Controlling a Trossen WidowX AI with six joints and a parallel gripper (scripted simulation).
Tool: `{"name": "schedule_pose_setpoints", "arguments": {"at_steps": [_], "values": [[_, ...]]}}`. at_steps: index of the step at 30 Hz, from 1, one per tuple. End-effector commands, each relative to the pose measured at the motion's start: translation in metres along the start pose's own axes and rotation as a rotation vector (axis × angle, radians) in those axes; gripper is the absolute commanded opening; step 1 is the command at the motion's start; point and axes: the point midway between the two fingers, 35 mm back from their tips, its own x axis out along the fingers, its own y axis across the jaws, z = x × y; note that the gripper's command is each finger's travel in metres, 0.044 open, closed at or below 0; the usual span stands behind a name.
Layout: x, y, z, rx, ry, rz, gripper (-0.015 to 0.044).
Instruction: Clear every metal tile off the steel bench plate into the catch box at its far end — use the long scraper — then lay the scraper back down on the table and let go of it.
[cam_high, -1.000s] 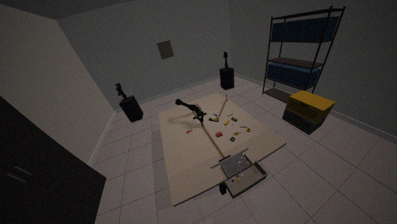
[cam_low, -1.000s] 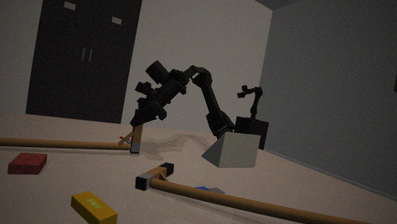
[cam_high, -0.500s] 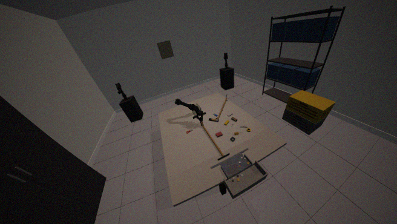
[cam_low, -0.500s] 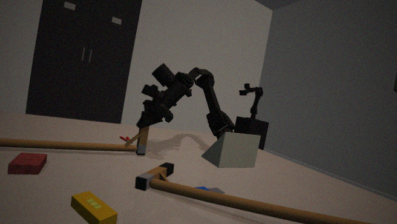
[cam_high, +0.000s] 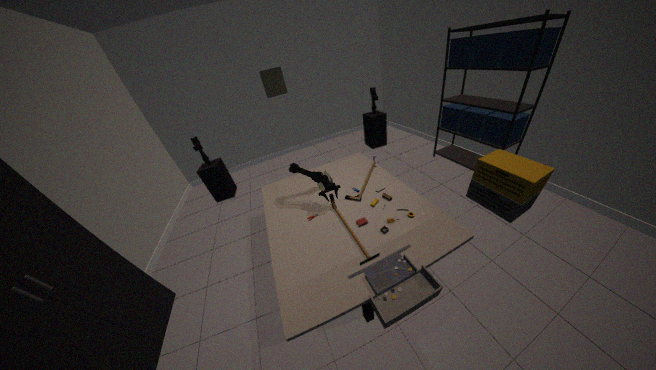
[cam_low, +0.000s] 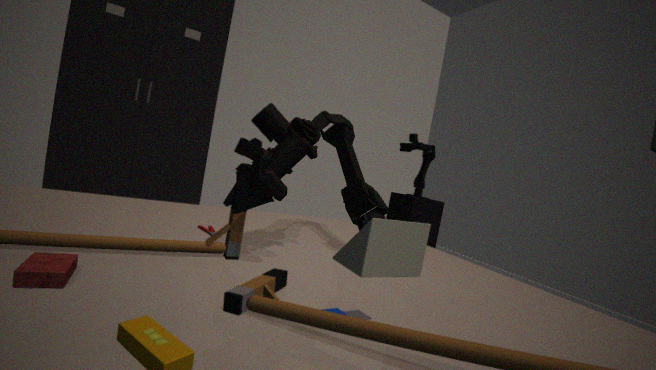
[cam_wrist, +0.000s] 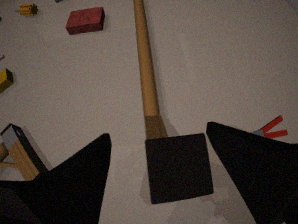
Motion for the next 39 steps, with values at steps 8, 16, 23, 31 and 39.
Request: {"name": "schedule_pose_setpoints", "arguments": {"at_steps": [8, 16, 23, 31, 39], "values": [[-0.026, 0.000, 0.001, 0.008, 0.002, -0.001, 0.0440], [-0.046, -0.001, 0.000, 0.007, 0.000, -0.004, 0.0440], [-0.058, -0.002, 0.000, 0.005, -0.006, -0.006, 0.0440], [-0.082, 0.002, 0.026, -0.019, -0.116, -0.009, 0.0440], [-0.113, 0.007, 0.052, -0.037, -0.233, -0.010, 0.0440]]}}
